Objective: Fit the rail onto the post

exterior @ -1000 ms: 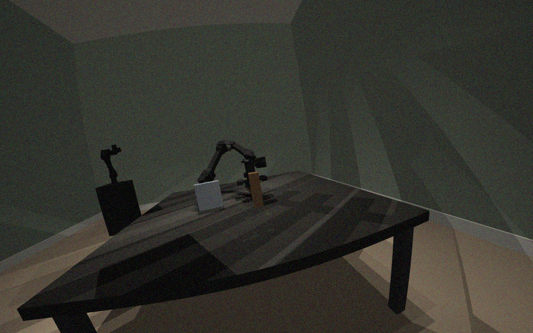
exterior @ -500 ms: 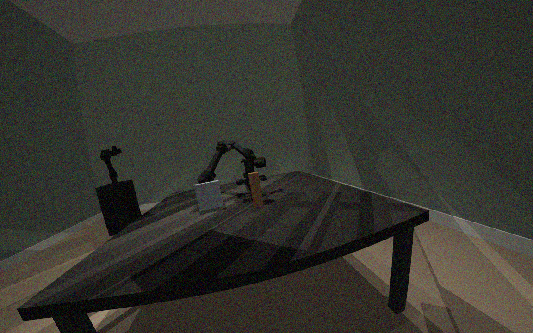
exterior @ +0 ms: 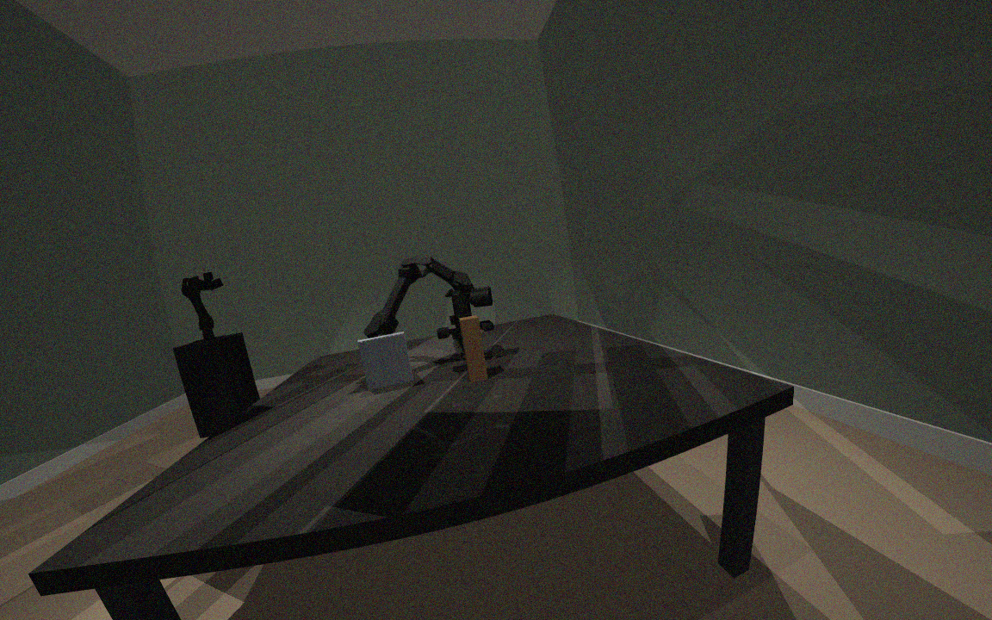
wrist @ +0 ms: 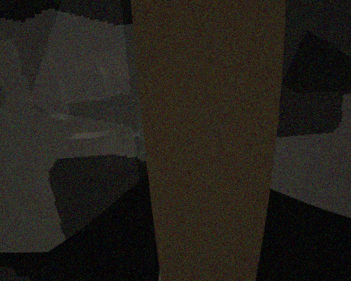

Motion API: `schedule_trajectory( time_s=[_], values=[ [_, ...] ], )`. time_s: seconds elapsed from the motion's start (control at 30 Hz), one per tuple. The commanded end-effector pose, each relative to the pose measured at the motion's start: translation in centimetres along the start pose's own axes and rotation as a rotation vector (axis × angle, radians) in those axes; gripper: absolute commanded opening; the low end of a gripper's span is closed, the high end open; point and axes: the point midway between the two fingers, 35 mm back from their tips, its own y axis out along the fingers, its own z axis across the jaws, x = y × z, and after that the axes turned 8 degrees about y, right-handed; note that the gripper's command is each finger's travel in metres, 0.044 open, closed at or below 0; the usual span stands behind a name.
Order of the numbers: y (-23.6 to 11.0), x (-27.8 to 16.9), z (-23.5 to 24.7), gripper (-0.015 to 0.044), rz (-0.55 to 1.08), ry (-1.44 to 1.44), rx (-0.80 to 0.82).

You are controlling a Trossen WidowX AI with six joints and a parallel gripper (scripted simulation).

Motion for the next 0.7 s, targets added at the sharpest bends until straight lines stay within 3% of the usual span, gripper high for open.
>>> schedule_trajectory(
  time_s=[0.0, 0.67],
  values=[
    [-0.6, 0.1, -0.5, 0.0, -0.006, -0.004, -0.014],
    [-1.6, 0.1, -0.6, 0.0, -0.005, -0.004, -0.014]
  ],
)
